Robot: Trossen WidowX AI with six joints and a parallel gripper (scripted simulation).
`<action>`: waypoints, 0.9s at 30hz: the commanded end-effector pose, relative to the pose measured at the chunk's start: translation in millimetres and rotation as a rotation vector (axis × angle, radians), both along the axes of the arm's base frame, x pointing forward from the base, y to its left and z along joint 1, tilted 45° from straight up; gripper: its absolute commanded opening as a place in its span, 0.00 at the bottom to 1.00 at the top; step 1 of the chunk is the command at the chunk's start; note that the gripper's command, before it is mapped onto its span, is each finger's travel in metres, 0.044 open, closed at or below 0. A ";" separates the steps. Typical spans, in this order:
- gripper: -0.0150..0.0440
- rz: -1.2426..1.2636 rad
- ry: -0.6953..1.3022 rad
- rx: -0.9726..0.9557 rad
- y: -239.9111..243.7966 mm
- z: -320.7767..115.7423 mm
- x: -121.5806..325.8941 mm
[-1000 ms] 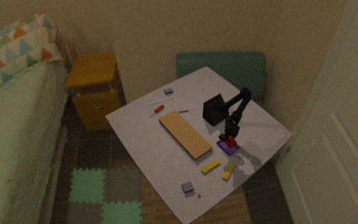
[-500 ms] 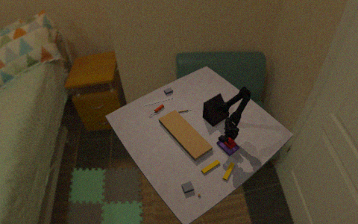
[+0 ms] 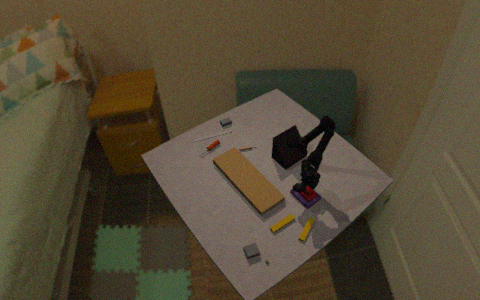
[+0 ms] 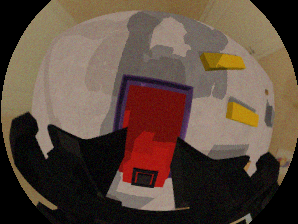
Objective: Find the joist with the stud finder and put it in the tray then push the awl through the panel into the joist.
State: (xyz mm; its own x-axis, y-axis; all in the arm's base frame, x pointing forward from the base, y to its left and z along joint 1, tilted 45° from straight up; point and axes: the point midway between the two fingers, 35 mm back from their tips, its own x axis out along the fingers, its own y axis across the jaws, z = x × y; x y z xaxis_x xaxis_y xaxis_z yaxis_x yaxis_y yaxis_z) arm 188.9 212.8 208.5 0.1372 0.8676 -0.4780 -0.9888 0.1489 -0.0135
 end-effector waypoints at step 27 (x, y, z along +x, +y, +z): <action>0.57 -0.001 0.002 0.007 17.7 -16.4 0.5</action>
